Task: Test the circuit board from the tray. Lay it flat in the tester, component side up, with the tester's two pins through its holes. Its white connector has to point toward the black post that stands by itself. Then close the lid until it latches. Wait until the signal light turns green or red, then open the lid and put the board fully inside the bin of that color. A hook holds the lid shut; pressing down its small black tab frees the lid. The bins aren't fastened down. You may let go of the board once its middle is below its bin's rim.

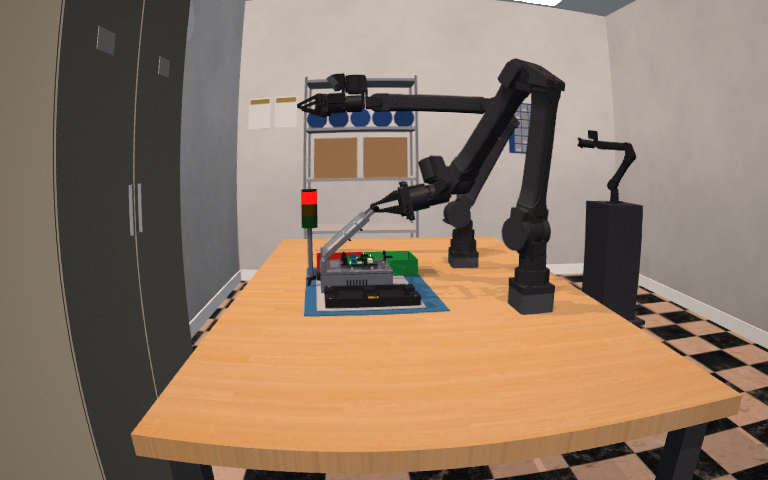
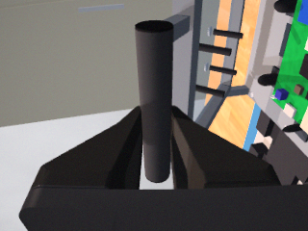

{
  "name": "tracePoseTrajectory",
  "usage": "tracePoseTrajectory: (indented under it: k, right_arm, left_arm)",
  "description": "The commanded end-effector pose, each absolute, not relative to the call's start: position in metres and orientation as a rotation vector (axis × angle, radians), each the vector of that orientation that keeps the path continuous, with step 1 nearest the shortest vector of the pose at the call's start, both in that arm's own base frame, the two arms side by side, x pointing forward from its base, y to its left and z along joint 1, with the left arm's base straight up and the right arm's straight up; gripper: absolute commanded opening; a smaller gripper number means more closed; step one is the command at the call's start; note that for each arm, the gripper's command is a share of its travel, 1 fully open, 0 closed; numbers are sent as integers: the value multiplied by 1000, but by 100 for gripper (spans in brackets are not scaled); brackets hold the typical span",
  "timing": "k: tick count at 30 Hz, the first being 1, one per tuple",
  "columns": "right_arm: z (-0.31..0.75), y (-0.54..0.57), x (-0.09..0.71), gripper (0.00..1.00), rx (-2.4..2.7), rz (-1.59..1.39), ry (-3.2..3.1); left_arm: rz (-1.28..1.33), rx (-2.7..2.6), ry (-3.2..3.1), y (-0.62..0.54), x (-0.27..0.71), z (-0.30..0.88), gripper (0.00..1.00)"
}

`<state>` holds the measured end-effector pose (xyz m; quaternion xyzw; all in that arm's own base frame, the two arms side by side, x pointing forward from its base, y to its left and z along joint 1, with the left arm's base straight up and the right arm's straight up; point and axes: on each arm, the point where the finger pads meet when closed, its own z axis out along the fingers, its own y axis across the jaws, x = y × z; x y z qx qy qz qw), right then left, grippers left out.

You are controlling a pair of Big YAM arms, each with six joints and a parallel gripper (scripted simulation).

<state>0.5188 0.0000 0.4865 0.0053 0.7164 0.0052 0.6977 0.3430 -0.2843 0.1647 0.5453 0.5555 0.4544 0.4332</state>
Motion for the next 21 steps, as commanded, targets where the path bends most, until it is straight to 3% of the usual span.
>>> tracePoseTrajectory:
  k: [1, 3, 4, 5, 21]
  right_arm:
    - [498, 0, 518, 100, 0, 0, 1560]
    - [498, 0, 518, 100, 0, 0, 1560]
    - [498, 0, 518, 100, 0, 0, 1560]
    - [498, 0, 518, 100, 0, 0, 1560]
    - [498, 0, 518, 100, 0, 0, 1560]
  left_arm:
    - [1118, 1320, 1377, -290, 346, 181, 11]
    - [1116, 1317, 1376, -289, 345, 183, 9]
    - [1116, 1317, 1376, -289, 345, 183, 0]
    - [1116, 1317, 1376, -289, 345, 183, 9]
    - [1034, 1383, 1482, -289, 368, 208, 9]
